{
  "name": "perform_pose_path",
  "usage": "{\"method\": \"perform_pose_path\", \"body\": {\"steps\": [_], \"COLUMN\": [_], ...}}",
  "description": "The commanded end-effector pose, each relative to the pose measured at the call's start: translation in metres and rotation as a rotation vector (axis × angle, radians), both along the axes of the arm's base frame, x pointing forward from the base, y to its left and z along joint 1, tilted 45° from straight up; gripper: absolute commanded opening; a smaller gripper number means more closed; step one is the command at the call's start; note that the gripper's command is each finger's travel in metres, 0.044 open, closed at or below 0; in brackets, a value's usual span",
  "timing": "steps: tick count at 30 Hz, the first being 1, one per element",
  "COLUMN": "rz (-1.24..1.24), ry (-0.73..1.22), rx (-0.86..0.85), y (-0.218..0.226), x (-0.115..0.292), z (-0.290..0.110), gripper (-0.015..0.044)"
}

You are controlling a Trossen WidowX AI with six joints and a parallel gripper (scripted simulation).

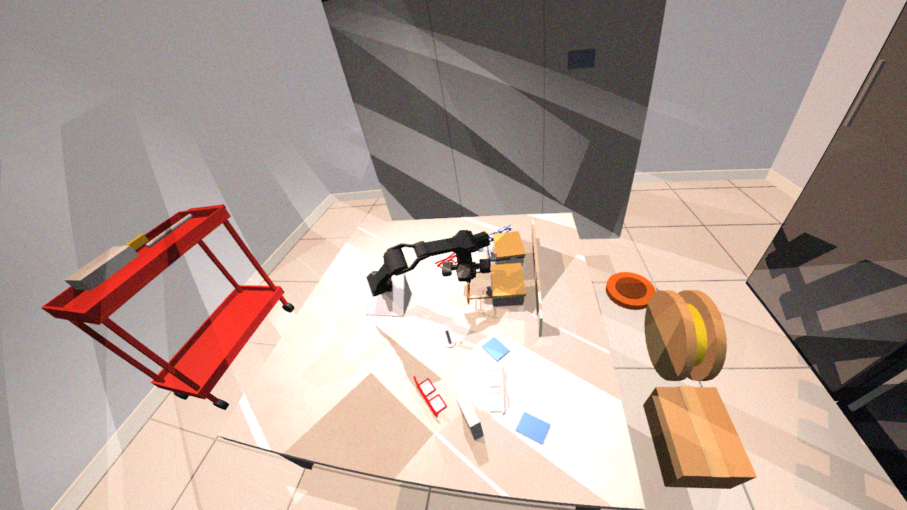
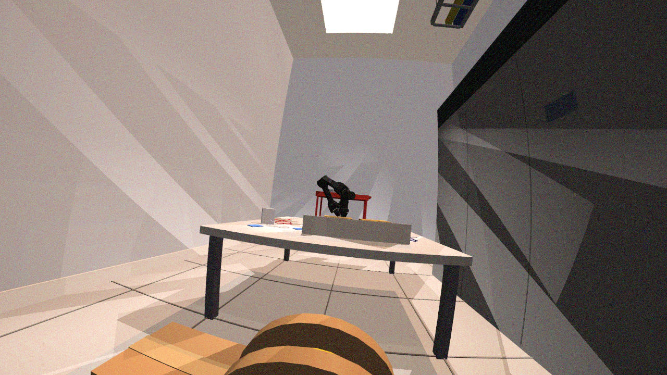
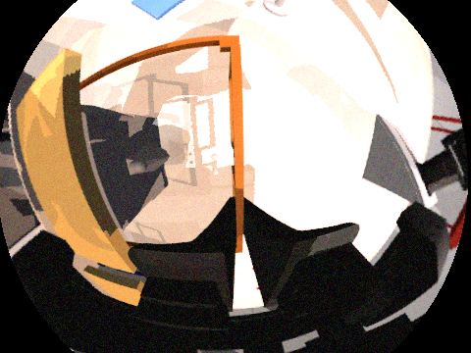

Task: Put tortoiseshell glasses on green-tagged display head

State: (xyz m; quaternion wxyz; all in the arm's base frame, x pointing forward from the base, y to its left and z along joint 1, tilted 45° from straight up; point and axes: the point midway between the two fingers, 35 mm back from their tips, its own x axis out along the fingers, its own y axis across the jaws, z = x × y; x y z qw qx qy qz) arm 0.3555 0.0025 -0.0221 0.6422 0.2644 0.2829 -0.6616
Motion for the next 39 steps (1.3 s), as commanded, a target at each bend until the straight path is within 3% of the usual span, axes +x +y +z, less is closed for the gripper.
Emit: {"method": "perform_pose_path", "body": {"steps": [1, 39], "rz": [0.004, 0.004], "ry": [-0.004, -0.007], "rx": [-0.001, -0.001], "y": [0.000, -0.001], "x": [0.008, 0.059], "z": [0.001, 0.000], "gripper": [0.0000, 0.0000]}}
